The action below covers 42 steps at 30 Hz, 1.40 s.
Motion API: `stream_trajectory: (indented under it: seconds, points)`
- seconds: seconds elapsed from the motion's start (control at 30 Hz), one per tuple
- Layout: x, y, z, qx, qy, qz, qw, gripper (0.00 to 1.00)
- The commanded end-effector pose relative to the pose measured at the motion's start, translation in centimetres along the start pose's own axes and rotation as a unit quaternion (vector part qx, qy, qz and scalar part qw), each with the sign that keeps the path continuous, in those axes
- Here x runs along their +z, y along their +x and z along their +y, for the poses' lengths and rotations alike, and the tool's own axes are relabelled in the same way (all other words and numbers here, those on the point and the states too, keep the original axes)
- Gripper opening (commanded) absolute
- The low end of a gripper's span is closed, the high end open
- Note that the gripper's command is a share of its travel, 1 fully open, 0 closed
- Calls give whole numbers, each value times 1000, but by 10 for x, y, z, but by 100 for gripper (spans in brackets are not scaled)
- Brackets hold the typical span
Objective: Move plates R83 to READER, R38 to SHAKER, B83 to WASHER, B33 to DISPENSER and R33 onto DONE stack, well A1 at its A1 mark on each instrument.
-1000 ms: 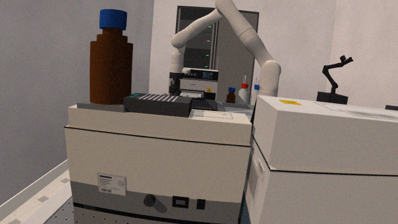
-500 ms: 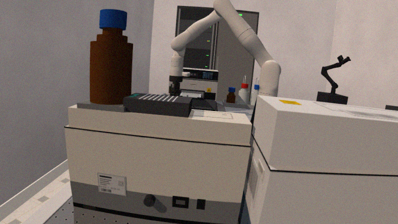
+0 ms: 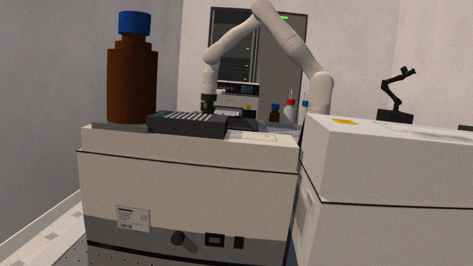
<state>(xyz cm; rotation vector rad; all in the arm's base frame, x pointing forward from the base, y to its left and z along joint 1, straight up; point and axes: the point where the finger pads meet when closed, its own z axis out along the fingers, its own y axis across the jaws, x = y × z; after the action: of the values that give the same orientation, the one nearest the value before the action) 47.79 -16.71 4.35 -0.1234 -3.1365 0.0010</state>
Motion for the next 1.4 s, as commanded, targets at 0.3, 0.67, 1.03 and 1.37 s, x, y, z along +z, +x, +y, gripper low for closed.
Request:
stream_trajectory:
  seconds: [0.3, 0.67, 1.03, 1.37]
  points:
    - [15, 1, 1, 2, 0, 1, 1000, 100]
    - [13, 1, 0, 0, 0, 1, 1000, 100]
    - [17, 0, 0, 2, 1, 0, 1000, 100]
    - [31, 1, 0, 2, 1, 1, 1000, 100]
